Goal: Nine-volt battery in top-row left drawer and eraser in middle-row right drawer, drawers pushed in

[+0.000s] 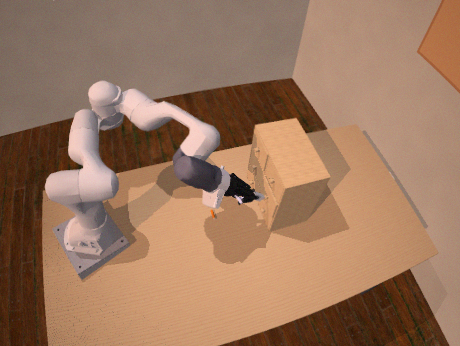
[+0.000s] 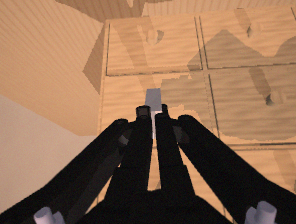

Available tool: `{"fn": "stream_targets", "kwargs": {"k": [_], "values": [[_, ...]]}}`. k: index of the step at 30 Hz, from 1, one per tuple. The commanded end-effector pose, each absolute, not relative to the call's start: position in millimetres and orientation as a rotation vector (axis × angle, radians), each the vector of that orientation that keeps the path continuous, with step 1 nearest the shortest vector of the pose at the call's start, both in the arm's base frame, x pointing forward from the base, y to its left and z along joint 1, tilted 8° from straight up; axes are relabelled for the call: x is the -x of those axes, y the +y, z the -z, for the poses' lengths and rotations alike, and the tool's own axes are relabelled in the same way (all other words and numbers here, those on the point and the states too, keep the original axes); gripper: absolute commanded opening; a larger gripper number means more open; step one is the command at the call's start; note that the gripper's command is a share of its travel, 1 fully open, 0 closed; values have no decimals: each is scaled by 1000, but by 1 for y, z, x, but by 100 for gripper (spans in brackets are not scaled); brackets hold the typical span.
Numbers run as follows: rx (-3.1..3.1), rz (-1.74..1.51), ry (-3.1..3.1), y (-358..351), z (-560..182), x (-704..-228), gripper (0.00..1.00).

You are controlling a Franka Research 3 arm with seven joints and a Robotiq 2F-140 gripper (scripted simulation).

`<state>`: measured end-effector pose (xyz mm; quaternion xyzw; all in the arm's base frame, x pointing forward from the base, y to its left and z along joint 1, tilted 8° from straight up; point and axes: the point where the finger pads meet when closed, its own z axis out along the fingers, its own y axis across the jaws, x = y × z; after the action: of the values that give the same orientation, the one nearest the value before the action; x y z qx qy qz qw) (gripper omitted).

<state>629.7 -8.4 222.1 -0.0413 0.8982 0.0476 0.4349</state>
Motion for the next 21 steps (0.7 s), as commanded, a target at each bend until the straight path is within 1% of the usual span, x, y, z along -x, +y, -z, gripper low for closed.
{"fn": "stream_targets", "kwargs": {"k": [1,21], "values": [[91,-122,2236,-9,-222,-632,0],[91,-122,2236,-8,-222,-635,0]]}}
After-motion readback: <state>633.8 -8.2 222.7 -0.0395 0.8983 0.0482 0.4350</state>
